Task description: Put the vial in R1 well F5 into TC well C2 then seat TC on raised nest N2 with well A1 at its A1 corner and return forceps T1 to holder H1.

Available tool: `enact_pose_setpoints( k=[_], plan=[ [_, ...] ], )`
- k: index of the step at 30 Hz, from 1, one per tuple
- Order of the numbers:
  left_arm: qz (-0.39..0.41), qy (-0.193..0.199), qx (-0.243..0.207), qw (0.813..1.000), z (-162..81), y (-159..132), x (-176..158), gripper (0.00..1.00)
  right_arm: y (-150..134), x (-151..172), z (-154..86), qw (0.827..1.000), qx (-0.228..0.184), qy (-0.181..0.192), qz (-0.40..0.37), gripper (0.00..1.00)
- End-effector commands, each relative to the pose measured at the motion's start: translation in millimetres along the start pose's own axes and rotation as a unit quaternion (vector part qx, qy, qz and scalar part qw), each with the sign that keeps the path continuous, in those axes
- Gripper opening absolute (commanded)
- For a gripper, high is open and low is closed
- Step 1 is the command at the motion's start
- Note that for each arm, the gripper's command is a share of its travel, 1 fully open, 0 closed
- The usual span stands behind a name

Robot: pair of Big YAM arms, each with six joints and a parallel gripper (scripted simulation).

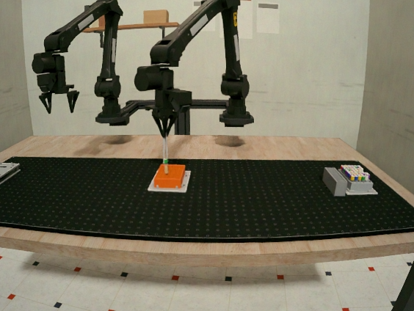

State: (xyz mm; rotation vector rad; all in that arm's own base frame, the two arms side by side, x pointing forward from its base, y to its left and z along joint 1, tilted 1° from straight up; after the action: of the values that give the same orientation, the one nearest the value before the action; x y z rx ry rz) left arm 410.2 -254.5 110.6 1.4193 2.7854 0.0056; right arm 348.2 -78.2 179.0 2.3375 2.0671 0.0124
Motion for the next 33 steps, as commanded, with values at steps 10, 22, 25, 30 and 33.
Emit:
enact_pose_setpoints(
  k=[10, 22, 25, 30, 33],
  plan=[
    [-0.002, -0.01, -0.003, 1.0, 6, 10, -6, 0.09, 2, 0, 0, 1.0, 0.007, 0.001, -0.004, 1.0],
    [-0.003, -0.041, -0.018, 0.999, -25, 15, -17, 0.09, 2, 0, 0, 1.0, 0.007, 0.001, -0.004, 1.0],
    [-0.002, -0.044, -0.013, 0.999, -31, 14, -18, 0.09, 2, 0, 0, 1.0, 0.007, 0.001, -0.004, 1.0],
    [-0.002, -0.051, -0.015, 0.999, -43, 14, -20, 0.09, 2, 0, 0, 1.0, 0.007, 0.001, -0.004, 1.0],
    [-0.002, -0.048, -0.015, 0.999, -50, 13, -19, 0.09, 2, 0, 0, 1.0, 0.007, 0.001, -0.004, 1.0]
  ],
)
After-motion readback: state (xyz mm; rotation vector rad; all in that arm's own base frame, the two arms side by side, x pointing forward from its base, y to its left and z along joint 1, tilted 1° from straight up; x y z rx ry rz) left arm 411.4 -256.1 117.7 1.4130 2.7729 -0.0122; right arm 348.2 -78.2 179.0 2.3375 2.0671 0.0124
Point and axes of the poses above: on each arm, the point where the finger pads meet when closed, its own z axis out along the fingers, its own x axis across the jaws, y = z × x, the point moved 8 cm from there along -z, back along the fingers, and after that the axes turned 7 degrees about z, right-handed, at the moved point
